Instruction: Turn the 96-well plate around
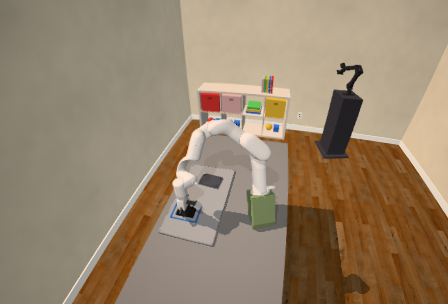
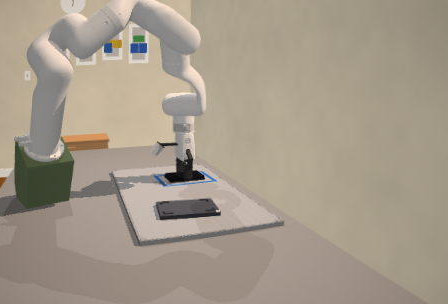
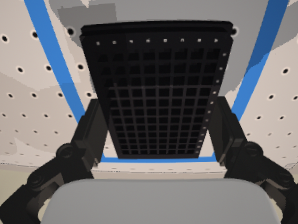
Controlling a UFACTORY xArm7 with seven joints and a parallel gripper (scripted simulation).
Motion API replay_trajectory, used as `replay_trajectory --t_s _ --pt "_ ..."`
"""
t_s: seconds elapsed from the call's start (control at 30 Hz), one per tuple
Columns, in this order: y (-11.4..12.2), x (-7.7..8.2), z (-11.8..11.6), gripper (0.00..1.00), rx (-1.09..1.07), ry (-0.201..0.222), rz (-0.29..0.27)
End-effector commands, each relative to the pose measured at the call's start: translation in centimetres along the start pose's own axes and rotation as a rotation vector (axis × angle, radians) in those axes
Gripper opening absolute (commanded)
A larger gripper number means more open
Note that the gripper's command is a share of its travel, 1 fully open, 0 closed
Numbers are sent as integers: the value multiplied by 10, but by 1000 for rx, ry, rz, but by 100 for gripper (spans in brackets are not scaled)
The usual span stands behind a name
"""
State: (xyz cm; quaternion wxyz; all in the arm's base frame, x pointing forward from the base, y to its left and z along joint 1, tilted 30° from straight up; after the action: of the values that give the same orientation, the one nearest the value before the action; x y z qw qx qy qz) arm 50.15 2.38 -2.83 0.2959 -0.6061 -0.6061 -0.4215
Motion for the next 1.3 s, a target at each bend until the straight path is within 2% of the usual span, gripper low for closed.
replay_trajectory --t_s 0.0,1.07,1.27 --pt "1 1 1 100 0 3 -4" --pt "1 1 1 100 0 3 -4" --pt "1 17 1 100 0 3 -4"
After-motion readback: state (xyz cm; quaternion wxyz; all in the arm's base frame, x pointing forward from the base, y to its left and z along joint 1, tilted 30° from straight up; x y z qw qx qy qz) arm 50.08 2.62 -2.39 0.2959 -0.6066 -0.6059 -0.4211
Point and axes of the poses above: the point where the finger pads meet when closed, its own x axis back along the fingers, its own z axis across the jaws, y = z × x, the point moved 9 cm from there along x, back along the fingers, and after that the axes turned 2 degrees about x, right-handed, at the moved point
